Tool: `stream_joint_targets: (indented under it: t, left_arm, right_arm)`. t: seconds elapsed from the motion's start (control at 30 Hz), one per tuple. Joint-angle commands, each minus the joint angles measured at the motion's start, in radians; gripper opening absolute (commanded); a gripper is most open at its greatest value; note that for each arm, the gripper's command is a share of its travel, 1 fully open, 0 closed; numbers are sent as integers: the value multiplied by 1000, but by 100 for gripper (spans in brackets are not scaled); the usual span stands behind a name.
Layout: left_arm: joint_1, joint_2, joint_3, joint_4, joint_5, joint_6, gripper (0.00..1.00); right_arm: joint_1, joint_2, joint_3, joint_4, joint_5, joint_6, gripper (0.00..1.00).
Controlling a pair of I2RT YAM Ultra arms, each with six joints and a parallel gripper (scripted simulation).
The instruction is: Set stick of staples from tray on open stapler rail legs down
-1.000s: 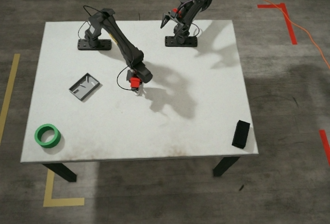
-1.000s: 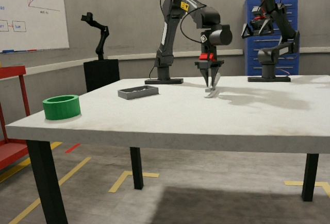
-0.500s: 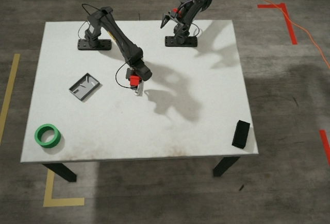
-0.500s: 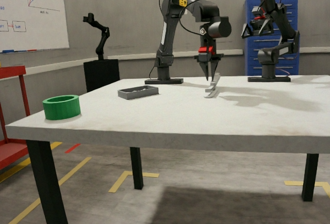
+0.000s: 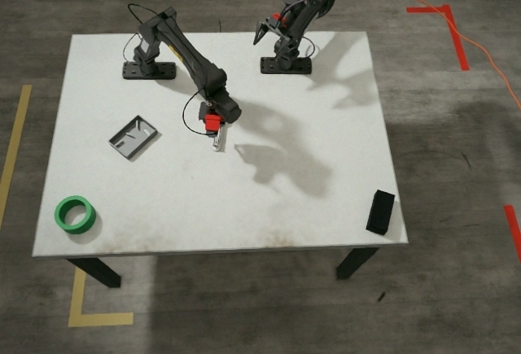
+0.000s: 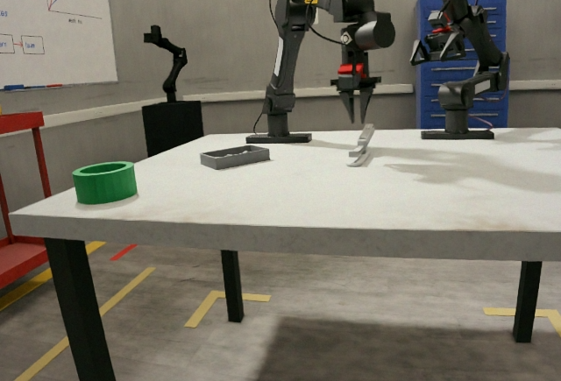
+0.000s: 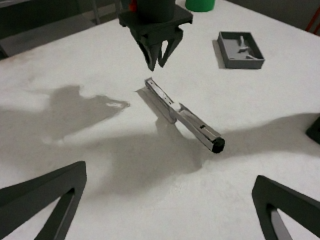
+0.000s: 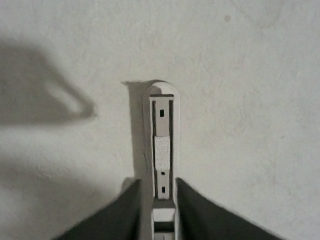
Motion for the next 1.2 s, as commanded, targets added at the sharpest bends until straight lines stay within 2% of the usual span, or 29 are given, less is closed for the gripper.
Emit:
stream_joint_targets:
  t: [0.0,0.17,0.2,0.33,0.4,0.77,0.9,1.17]
  left_arm:
    - [9,-10,0,-1,6,6,100]
    - [9,-10,0,-1,6,6,100]
    - [9,-10,0,-1,6,6,100]
    - [9,-10,0,-1,6,6,100]
    - [9,-10,0,-1,6,6,100]
    - [9,-10,0,-1,6,6,100]
    - [9,-10,0,-1,6,6,100]
    - [9,-10,0,-1,6,6,100]
  right_arm:
    - [10,-7,10,-15,12,-25,41]
    - [19,-65,-56,69,38,-200,98]
    - [22,-86,-79,83,42,-240,100]
    - [34,-187,-196,152,46,-410,100]
    - [34,-187,-196,152,46,-410,100]
    - [13,-440,-465,324,-4,-835,100]
    - [1,-483,-510,347,-25,-887,100]
    - [-6,-495,-525,340,-25,-880,100]
